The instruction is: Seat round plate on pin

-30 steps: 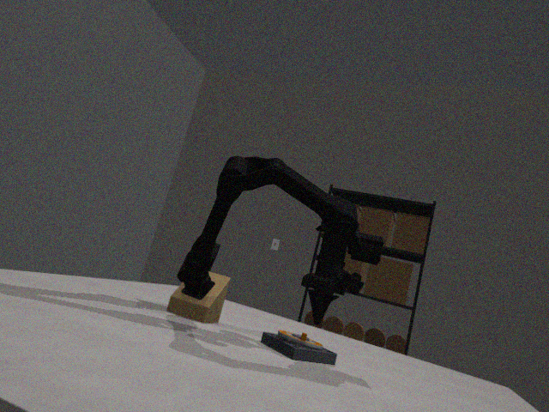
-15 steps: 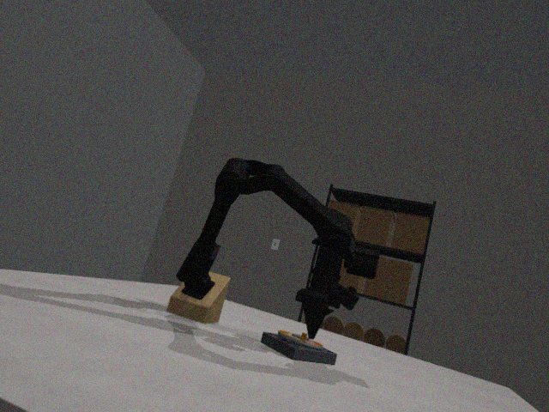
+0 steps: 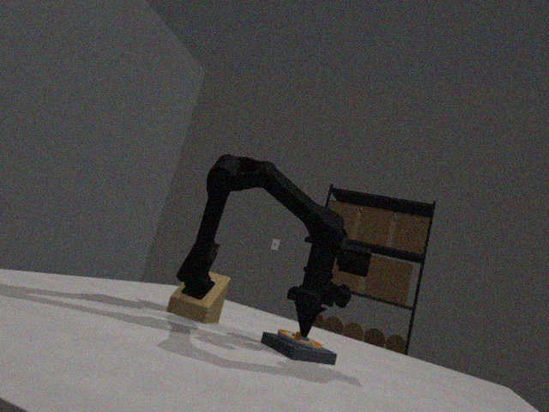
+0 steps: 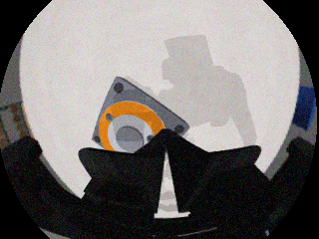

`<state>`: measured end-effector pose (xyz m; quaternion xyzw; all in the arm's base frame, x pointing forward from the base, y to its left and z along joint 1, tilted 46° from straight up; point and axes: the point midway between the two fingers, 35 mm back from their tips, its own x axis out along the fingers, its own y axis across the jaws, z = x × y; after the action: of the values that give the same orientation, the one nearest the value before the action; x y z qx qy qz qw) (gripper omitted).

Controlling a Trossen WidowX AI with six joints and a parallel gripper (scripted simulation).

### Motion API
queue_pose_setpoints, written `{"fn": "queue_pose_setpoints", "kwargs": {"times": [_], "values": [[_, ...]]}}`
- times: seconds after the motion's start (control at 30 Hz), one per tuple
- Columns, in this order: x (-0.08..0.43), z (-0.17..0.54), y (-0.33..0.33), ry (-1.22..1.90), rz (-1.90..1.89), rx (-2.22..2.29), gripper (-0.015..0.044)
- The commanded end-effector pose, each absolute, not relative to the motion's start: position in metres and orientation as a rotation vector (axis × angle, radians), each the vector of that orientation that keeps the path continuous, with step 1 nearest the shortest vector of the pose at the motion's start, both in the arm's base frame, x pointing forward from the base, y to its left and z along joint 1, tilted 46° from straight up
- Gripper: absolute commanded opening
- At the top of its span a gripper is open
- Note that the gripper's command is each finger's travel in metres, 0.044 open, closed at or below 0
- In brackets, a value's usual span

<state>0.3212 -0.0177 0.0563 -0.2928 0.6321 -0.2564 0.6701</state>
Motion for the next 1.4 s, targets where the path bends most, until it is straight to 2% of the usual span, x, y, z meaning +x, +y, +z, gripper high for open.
{"fn": "queue_pose_setpoints", "kwargs": {"times": [0.0,0.97,1.37], "values": [[0.315,0.056,-0.020,1.430,-0.577,-0.667,0.0000],[0.288,0.056,-0.019,1.432,-0.576,-0.668,0.0000],[0.286,0.088,0.014,1.433,-0.574,-0.667,0.0000]]}}
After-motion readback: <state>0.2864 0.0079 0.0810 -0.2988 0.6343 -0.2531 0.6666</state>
